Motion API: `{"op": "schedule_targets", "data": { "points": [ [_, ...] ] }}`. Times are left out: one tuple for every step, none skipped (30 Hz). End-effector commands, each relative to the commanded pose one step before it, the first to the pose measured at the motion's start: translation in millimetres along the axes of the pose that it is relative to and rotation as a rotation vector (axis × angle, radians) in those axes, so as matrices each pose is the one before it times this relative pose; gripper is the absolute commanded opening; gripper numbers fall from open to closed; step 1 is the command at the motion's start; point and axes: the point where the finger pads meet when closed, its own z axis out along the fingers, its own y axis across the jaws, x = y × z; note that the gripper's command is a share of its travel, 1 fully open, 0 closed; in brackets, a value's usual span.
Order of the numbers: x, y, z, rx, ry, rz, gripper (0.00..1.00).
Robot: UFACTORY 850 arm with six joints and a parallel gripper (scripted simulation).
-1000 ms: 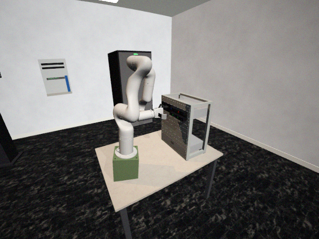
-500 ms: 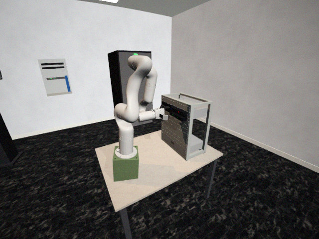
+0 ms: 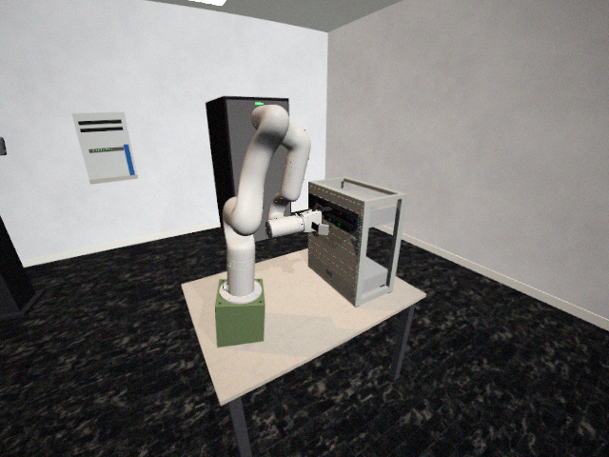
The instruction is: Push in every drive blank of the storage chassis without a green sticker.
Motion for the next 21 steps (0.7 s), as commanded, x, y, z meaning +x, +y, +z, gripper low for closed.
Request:
{"op": "schedule_targets", "data": {
  "points": [
    [15.28, -0.03, 2.44, 0.00022, -0.02063, -0.00053, 1.00],
    [1.29, 0.00, 0.01, 0.00000, 0.00000, 0.00000, 1.00],
    [0.83, 0.00, 0.00, 0.00000, 0.00000, 0.00000, 1.00],
    [0.46, 0.00, 0.00, 0.00000, 0.00000, 0.00000, 1.00],
    [0.18, 0.00, 0.00, 0.00000, 0.00000, 0.00000, 1.00],
    [0.03, 0.00, 0.00, 0.00000, 0.00000, 0.00000, 1.00],
    [0.00, 0.00, 0.00, 0.00000, 0.00000, 0.00000, 1.00],
    [0.00, 0.00, 0.00, 0.00000, 0.00000, 0.00000, 1.00],
    [0.00, 0.00, 0.00, 0.00000, 0.00000, 0.00000, 1.00],
    [0.00, 0.00, 0.00, 0.00000, 0.00000, 0.00000, 1.00],
    [0.00, 0.00, 0.00, 0.00000, 0.00000, 0.00000, 1.00],
    [0.00, 0.00, 0.00, 0.00000, 0.00000, 0.00000, 1.00],
    [0.00, 0.00, 0.00, 0.00000, 0.00000, 0.00000, 1.00],
    [0.00, 0.00, 0.00, 0.00000, 0.00000, 0.00000, 1.00],
    [0.00, 0.00, 0.00, 0.00000, 0.00000, 0.00000, 1.00],
    [0.00, 0.00, 0.00, 0.00000, 0.00000, 0.00000, 1.00],
    [0.00, 0.00, 0.00, 0.00000, 0.00000, 0.00000, 1.00],
    [0.00, 0.00, 0.00, 0.00000, 0.00000, 0.00000, 1.00],
    [0.00, 0.00, 0.00, 0.00000, 0.00000, 0.00000, 1.00],
    [0.00, 0.00, 0.00, 0.00000, 0.00000, 0.00000, 1.00],
    [0.00, 0.00, 0.00, 0.00000, 0.00000, 0.00000, 1.00]
  ]
}}
